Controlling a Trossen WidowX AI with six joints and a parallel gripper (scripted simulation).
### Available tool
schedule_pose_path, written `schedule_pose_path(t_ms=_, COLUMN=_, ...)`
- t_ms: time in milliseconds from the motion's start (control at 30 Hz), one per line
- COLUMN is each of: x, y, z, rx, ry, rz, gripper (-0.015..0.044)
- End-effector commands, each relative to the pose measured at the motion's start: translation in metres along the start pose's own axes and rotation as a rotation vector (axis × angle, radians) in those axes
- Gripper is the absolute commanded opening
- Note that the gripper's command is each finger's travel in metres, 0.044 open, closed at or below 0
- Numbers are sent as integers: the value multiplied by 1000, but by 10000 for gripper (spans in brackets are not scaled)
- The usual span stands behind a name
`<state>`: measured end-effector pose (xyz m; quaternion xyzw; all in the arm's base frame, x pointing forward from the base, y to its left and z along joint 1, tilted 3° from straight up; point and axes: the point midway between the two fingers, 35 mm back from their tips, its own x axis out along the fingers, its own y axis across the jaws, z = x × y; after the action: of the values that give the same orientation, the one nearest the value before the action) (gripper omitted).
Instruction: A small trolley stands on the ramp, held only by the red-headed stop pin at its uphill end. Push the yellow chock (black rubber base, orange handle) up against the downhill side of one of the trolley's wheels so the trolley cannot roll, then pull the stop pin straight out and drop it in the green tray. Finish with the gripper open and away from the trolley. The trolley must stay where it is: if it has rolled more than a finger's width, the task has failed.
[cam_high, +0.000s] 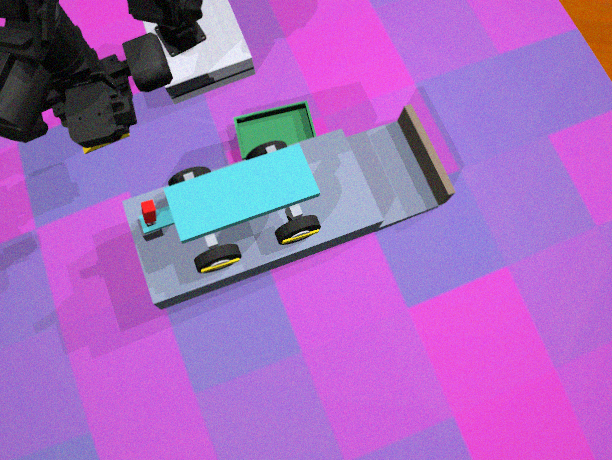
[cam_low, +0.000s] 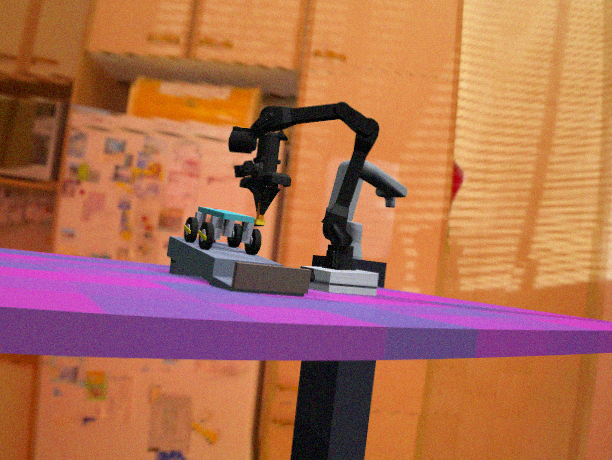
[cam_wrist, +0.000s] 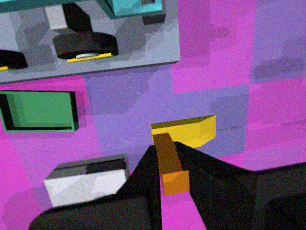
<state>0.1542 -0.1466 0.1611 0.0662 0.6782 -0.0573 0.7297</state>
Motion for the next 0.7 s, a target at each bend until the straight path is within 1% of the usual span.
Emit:
schedule_pose_path(t_ms=0, x=1, y=16, z=3, rx=4, ry=3, rz=0, gripper=0)
schedule_pose_path(t_ms=667, x=5, y=78, z=20, rx=5, ry=1, rz=6, gripper=0)
